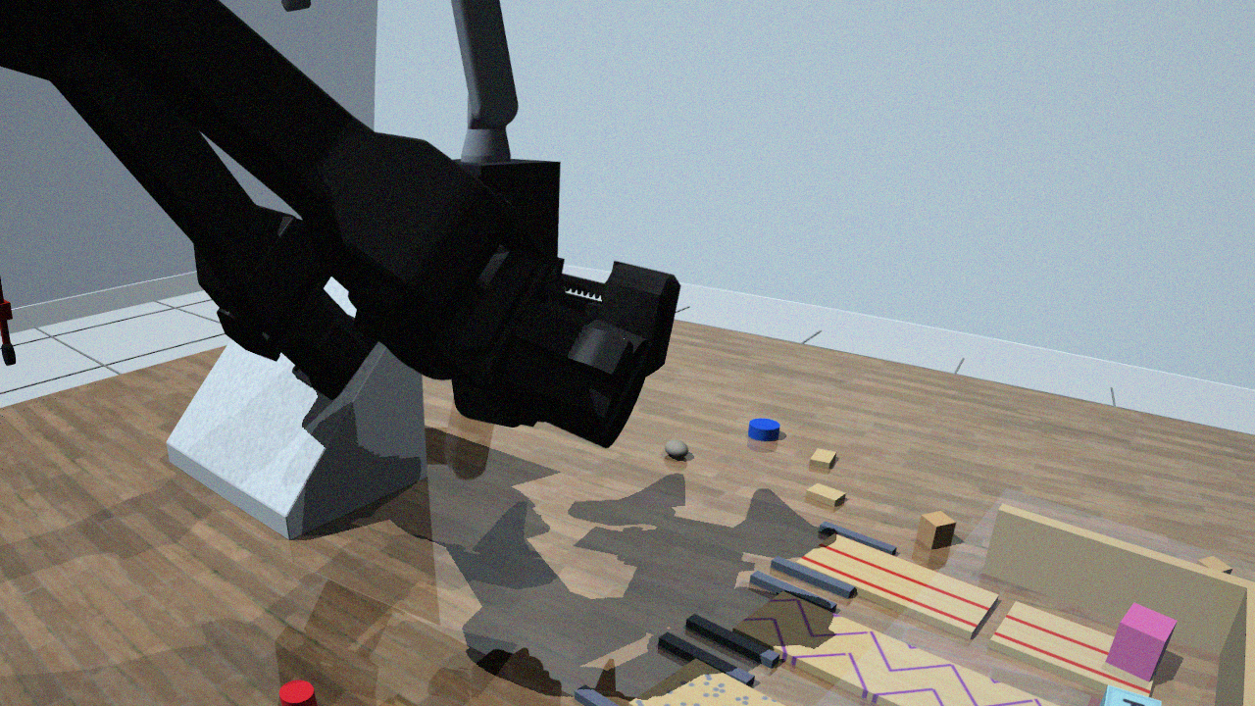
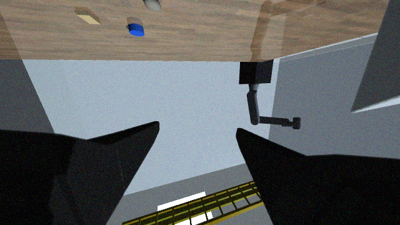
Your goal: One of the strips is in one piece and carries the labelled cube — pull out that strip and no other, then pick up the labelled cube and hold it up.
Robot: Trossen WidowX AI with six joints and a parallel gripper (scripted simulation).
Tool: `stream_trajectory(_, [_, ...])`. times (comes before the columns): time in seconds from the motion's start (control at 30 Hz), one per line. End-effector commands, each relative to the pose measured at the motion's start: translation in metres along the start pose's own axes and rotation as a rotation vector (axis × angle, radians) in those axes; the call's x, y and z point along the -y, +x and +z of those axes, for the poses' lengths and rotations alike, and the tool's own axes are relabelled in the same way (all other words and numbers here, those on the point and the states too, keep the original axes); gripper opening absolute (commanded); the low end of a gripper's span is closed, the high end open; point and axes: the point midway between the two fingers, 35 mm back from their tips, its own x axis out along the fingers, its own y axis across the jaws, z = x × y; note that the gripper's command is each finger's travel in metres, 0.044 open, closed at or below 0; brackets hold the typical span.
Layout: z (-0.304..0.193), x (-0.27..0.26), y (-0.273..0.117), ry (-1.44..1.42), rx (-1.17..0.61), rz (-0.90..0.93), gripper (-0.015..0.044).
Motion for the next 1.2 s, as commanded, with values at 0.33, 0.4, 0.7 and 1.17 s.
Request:
stream_trajectory(0.33, [0.030,-0.090,-0.029,-1.355,1.119,-0.049,0.0400])
stream_trajectory(0.4, [0.013,-0.106,-0.048,-1.532,1.378,-0.098,0.0400])
stream_trajectory(0.7, [-0.055,-0.112,-0.102,-1.684,2.073,-0.306,0.0400])
stream_trajectory(1.17, [-0.056,-0.112,-0.103,-1.682,2.086,-0.312,0.0400])
